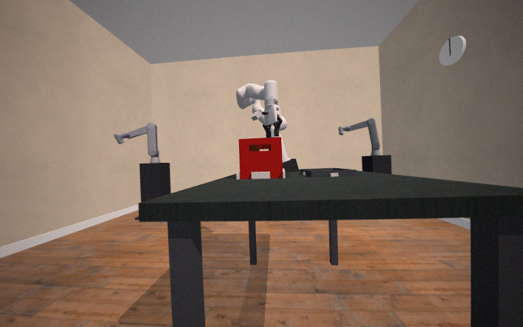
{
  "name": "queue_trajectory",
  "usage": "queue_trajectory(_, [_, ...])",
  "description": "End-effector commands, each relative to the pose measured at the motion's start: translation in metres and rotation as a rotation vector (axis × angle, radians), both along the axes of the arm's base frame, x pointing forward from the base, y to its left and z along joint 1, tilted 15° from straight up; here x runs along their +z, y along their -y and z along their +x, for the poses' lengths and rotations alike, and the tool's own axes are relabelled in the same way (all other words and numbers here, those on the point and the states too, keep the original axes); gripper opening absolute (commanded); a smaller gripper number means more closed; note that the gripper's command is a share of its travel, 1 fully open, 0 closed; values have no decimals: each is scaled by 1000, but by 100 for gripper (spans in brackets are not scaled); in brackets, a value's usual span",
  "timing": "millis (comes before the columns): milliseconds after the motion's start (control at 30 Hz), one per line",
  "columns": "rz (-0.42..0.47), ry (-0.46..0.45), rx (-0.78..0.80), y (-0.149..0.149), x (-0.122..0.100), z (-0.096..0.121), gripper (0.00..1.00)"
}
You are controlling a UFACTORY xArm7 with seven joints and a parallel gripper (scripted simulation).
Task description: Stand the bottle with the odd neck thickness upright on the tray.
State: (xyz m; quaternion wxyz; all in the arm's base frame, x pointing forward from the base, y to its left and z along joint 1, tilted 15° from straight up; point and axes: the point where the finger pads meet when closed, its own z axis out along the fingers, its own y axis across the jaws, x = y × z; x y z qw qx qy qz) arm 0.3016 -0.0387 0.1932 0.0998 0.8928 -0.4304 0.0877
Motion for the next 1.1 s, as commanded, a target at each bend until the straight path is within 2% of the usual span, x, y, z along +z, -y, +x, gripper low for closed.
queue_trajectory(0, [-1,1,0,-2,7,0,65])
queue_trajectory(400, [-1,1,0,-5,19,-1,65])
queue_trajectory(433, [-1,1,0,-5,19,-1,0])
queue_trajectory(1067, [-1,1,0,-5,19,-1,0])
